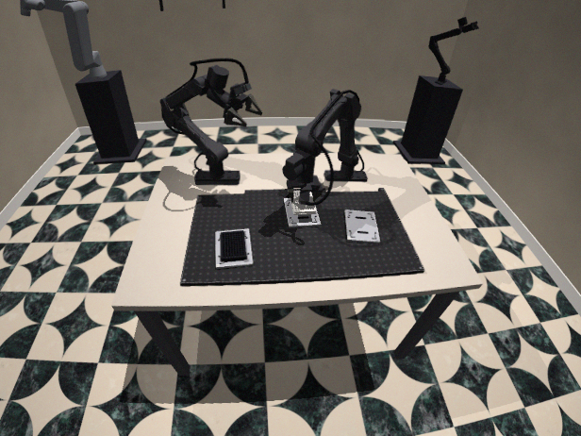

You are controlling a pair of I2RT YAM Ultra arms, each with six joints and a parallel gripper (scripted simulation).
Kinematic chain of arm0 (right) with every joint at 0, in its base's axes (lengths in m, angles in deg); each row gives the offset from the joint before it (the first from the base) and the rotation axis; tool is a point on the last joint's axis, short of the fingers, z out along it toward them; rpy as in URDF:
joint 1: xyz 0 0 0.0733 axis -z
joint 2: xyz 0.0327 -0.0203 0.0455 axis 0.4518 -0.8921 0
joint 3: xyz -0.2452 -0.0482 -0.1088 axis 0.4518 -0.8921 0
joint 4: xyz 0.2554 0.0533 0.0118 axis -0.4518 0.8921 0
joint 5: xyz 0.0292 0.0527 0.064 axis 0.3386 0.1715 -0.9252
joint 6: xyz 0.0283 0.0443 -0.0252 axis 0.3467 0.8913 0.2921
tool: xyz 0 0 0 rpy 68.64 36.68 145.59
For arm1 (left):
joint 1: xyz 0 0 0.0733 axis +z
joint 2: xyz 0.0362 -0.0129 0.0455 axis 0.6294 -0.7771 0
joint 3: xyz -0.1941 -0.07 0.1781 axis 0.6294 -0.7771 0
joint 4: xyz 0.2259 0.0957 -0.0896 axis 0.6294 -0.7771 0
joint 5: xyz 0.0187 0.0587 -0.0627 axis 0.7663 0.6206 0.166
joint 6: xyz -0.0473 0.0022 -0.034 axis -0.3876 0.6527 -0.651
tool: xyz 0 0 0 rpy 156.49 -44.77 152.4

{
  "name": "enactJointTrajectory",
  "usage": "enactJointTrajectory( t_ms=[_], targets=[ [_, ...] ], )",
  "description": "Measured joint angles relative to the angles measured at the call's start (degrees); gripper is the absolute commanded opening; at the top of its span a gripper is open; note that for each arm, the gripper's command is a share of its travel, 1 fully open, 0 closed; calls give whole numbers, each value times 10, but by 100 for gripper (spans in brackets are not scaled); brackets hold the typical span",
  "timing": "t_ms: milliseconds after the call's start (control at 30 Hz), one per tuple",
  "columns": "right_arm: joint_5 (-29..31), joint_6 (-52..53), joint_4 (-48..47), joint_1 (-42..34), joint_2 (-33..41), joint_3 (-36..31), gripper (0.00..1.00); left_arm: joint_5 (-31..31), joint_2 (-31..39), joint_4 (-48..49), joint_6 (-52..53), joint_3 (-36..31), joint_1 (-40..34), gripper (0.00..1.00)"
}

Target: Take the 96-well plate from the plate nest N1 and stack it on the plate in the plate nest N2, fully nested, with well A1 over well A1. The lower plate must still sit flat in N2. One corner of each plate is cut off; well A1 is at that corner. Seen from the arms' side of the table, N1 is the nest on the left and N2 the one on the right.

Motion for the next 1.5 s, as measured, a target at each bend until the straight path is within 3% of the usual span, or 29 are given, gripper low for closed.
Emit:
enactJointTrajectory(
  t_ms=[1500],
  targets=[
    [0,0,0,0,0,0,100,4,-8,51,-10,-28,0,78]
  ],
)
